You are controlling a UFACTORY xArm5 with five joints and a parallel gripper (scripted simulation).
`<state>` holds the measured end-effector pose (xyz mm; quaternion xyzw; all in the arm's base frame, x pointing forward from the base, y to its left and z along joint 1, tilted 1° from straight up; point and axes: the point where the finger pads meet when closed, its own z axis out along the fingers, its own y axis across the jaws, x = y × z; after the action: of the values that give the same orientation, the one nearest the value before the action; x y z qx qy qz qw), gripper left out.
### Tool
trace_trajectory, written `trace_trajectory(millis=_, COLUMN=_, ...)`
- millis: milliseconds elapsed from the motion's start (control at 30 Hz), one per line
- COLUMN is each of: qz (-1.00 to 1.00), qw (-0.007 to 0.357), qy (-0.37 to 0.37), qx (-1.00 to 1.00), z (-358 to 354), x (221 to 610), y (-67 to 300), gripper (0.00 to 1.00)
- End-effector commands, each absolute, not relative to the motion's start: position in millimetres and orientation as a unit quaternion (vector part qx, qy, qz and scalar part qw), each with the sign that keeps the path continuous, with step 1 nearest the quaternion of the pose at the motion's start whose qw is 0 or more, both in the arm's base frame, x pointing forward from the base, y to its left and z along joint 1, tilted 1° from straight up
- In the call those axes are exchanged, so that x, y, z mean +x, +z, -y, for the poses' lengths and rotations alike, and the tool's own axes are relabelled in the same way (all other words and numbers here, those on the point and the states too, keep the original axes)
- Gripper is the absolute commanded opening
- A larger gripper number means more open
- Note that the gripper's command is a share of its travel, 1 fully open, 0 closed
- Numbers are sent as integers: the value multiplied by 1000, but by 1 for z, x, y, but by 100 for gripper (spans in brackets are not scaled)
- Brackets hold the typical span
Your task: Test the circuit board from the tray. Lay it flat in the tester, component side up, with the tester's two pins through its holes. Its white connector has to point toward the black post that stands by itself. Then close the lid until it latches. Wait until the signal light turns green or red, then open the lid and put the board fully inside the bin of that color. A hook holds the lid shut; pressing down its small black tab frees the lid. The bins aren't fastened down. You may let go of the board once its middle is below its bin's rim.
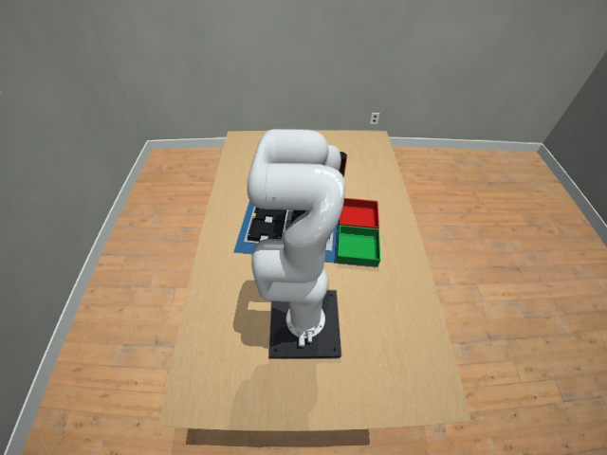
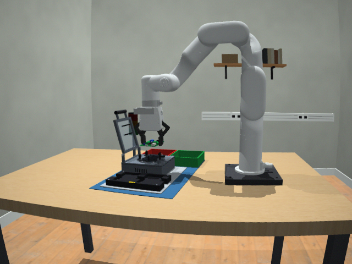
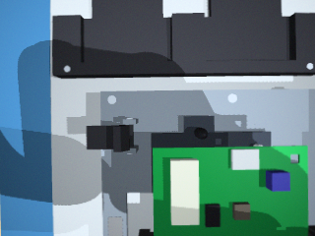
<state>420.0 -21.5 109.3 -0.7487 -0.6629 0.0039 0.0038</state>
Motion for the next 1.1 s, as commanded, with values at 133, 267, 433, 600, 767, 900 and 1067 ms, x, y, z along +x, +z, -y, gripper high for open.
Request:
trace_trajectory(millis=133, qz=663, qw=2, qy=2, qx=-749, z=22, x=421, y=109, gripper=79)
trace_trajectory(millis=267, qz=663, qw=2, qy=2, qx=-749, z=22, x=421, y=107, gripper=79)
trace_trajectory(millis=433, qz=663, qw=2, qy=2, qx=-749, z=22, x=421, y=101, gripper=79)
trace_trajectory(millis=600, qz=663, qw=2, qy=2, qx=-749, z=22, x=421, y=93, gripper=79)
trace_trajectory(millis=767, qz=663, qw=2, qy=2, qx=-749, z=22, x=421, y=87, gripper=79)
trace_trajectory(millis=900, qz=663, qw=2, qy=2, qx=-749, z=22, x=421, y=79, gripper=79)
trace_trajectory(millis=1067, qz=663, qw=2, qy=2, qx=-749, z=22, x=421, y=72, gripper=79)
